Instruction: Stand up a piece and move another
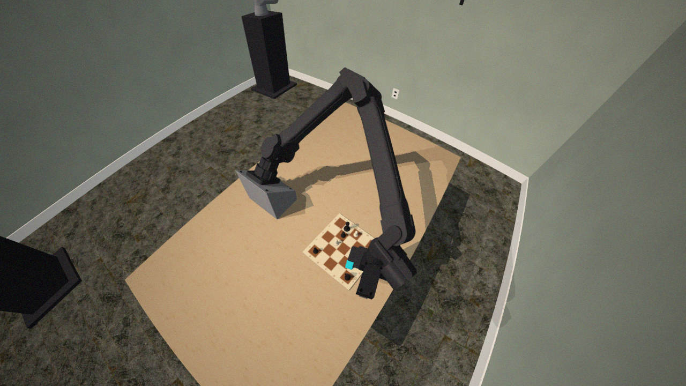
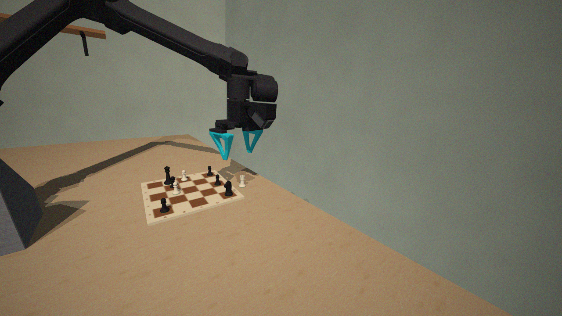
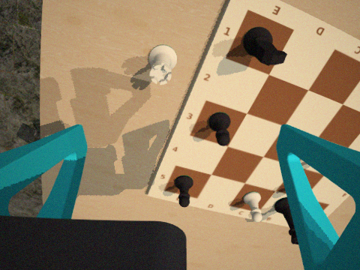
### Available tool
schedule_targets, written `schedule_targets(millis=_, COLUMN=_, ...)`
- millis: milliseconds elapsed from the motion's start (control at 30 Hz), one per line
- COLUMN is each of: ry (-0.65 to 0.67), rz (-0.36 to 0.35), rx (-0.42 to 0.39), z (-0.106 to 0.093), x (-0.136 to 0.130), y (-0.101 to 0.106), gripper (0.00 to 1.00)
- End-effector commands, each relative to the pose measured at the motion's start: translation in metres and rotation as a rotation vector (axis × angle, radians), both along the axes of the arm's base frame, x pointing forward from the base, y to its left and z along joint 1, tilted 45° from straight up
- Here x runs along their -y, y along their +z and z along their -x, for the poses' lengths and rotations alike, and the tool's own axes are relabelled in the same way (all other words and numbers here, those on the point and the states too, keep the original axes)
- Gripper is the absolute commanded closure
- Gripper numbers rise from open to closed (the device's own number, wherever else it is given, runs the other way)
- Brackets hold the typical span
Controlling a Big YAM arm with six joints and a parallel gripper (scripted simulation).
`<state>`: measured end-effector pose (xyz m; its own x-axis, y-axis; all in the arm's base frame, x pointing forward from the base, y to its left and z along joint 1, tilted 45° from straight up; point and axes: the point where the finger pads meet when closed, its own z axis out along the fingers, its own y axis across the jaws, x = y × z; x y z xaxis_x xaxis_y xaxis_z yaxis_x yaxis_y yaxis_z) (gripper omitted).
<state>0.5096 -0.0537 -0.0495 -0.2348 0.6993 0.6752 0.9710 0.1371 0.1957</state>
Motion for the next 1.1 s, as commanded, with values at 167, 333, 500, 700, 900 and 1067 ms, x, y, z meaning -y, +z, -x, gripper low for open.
schedule_targets(millis=167, ry=0.350, rz=0.047, rx=0.389, z=0.018, x=0.033, y=0.004, gripper=0.00)
schedule_targets(millis=333, ry=0.504, rz=0.059, rx=0.539, z=0.026, x=0.037, y=0.001, gripper=0.00)
schedule_targets(millis=500, ry=0.685, rz=0.070, rx=0.707, z=0.038, x=0.041, y=-0.004, gripper=0.00)
schedule_targets(millis=700, ry=0.888, rz=0.092, rx=0.915, z=0.043, x=0.043, y=-0.006, gripper=0.00)
schedule_targets(millis=900, ry=0.978, rz=0.099, rx=0.997, z=0.041, x=0.033, y=-0.008, gripper=0.64)
schedule_targets(millis=1067, ry=0.976, rz=0.093, rx=0.992, z=0.039, x=0.034, y=-0.009, gripper=0.64)
